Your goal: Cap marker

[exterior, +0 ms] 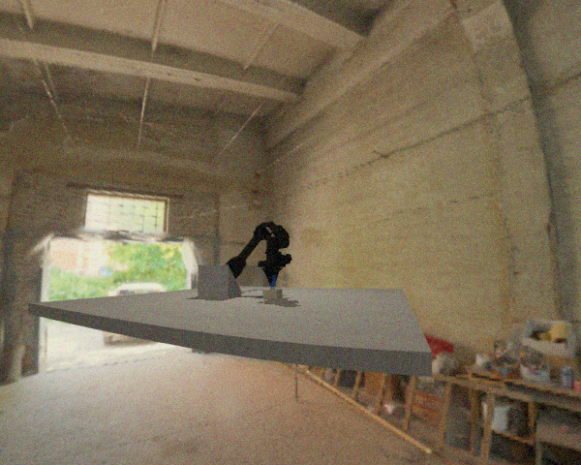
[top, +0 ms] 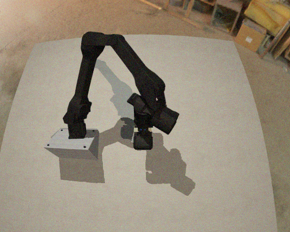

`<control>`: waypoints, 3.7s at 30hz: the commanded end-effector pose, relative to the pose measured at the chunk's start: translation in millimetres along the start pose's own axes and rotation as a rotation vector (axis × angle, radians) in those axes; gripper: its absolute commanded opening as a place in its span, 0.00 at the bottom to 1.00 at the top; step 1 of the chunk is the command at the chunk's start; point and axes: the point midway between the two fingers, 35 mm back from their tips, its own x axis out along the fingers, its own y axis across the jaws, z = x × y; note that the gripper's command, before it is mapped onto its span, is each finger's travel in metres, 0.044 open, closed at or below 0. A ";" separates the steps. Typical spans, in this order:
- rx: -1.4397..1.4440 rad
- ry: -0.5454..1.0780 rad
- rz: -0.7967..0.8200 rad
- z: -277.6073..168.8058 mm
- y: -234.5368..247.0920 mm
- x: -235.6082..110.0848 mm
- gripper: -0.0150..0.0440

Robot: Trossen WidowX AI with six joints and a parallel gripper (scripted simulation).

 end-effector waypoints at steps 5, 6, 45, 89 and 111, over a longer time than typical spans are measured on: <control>0.000 0.000 0.000 0.0 -0.1 -0.1 0.97; 0.000 0.000 0.000 0.0 -0.1 -0.1 1.00; -0.007 -0.002 -0.001 -0.6 -0.7 -65.5 0.25; 0.054 -0.064 -0.033 -0.2 -2.1 -110.8 0.25; 0.062 -0.070 -0.036 -1.9 -1.5 -120.2 1.00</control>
